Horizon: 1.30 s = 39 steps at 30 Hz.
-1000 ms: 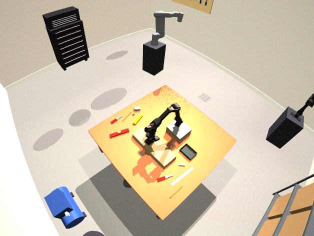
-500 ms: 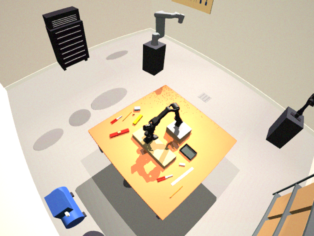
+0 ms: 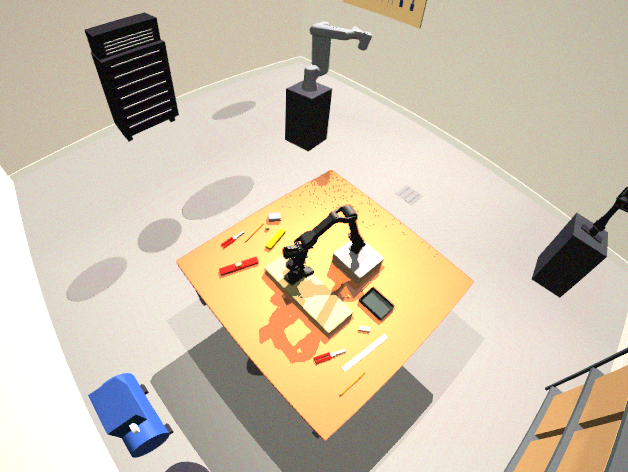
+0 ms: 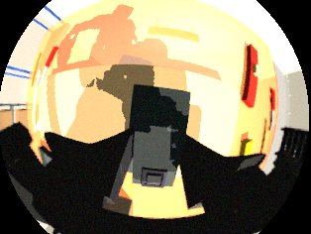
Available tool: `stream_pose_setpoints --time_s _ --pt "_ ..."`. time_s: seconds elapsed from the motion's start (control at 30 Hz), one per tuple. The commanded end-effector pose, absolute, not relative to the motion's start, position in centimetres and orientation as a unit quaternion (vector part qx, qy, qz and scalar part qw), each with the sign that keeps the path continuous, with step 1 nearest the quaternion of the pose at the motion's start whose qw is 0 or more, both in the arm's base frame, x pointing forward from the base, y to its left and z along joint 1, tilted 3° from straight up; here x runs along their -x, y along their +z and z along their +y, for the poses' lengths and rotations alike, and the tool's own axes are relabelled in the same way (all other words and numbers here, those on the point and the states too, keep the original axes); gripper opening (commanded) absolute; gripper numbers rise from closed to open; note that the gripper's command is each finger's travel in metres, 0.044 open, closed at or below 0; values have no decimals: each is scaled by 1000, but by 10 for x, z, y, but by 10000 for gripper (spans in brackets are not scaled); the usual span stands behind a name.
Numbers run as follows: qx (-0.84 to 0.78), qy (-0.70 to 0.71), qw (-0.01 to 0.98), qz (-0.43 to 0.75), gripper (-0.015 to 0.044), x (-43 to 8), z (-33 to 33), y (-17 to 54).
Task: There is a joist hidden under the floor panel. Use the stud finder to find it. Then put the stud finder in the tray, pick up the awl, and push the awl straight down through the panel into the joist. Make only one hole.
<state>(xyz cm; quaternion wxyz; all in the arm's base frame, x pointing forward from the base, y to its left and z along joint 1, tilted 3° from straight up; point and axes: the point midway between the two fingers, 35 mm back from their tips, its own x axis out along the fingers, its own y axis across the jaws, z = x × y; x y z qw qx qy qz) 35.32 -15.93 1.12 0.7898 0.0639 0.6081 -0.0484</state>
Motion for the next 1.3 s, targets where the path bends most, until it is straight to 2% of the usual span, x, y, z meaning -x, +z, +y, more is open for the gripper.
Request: stream_pose_setpoints --time_s 0.0,1.27 --pt "-61 -56 789 609 0 -351 -173 11" --pt "-60 -58 789 609 0 -342 -228 10"
